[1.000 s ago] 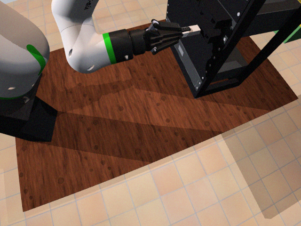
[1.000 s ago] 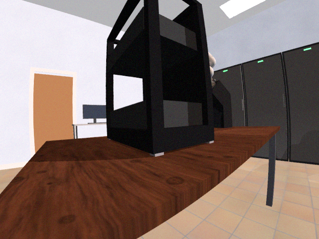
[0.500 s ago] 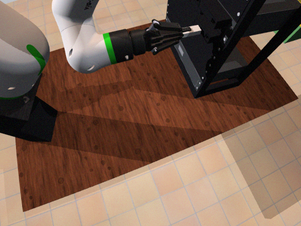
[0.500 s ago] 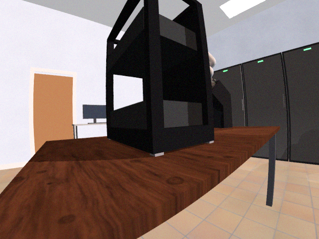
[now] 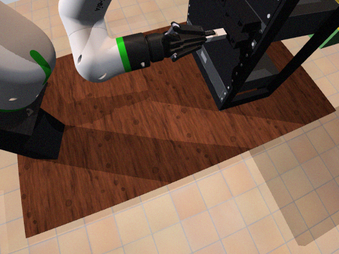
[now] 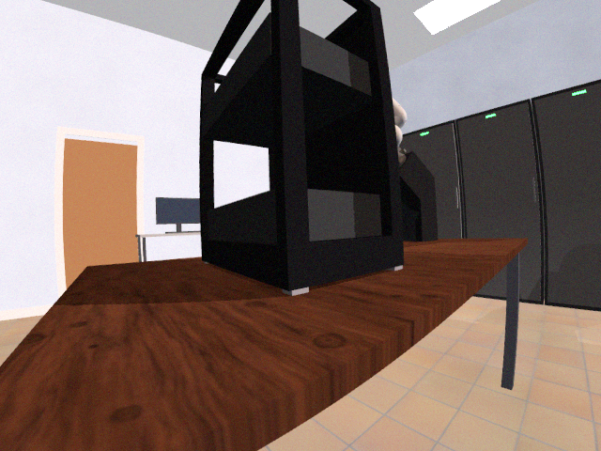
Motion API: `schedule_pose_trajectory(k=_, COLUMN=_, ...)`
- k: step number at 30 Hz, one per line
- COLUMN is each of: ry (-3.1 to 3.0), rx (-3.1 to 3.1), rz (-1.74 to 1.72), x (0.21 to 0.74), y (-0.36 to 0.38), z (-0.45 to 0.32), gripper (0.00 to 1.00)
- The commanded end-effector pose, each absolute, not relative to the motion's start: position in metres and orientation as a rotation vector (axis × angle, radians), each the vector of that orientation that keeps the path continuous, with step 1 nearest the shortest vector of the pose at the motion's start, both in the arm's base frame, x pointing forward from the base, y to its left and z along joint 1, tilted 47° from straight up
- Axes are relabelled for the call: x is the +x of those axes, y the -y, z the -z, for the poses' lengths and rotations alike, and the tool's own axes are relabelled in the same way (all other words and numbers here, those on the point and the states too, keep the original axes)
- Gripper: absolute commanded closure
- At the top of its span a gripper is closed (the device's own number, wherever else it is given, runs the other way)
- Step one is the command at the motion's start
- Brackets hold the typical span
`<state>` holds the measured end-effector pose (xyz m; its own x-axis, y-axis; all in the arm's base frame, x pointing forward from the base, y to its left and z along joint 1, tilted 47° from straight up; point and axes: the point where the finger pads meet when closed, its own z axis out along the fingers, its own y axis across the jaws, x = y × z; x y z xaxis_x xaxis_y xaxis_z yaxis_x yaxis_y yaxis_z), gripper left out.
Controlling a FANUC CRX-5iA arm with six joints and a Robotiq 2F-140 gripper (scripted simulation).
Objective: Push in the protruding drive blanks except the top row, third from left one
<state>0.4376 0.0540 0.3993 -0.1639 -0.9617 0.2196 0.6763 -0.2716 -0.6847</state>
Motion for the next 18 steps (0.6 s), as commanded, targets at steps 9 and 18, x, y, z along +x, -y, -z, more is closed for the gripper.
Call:
schedule_pose_trajectory(k=9, ry=-0.523, rx=-0.757, rz=1.719, x=0.4381, y=-0.053, z=-0.4004, gripper=1.0)
schedule_pose_trajectory(k=18, ry=-0.523, rx=-0.757, rz=1.719, x=0.4382, y=-0.053, z=-0.4004, gripper=1.0)
